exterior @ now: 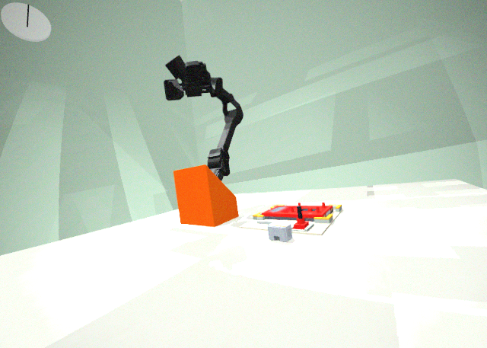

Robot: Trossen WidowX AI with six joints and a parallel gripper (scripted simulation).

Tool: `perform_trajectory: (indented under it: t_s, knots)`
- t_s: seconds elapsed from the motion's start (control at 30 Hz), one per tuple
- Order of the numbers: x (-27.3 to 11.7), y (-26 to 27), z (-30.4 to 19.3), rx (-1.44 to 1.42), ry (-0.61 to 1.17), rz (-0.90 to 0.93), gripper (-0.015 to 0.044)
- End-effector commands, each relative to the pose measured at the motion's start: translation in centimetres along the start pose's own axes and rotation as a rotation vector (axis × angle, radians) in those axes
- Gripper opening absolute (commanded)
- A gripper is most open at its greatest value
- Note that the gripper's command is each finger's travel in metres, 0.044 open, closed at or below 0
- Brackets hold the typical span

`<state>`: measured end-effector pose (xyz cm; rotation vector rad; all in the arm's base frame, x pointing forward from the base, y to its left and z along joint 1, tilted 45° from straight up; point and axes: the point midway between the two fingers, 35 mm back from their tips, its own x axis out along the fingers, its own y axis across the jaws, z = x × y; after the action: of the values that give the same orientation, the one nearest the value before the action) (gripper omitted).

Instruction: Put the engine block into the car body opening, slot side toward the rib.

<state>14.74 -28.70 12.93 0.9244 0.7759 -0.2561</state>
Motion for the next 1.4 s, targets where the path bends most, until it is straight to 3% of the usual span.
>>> perform_trajectory:
  t_s: [0.0,0.6,1.37]
  knots:
    - [2.3,0.4,0.2,0.085,0.072,0.019,0.044]
    - [13.5,4.7,-1.6,0.44,0.433,-0.016,0.044]
    - [24.7,10.0,-9.0,0.795,0.774,-0.329,0.044]
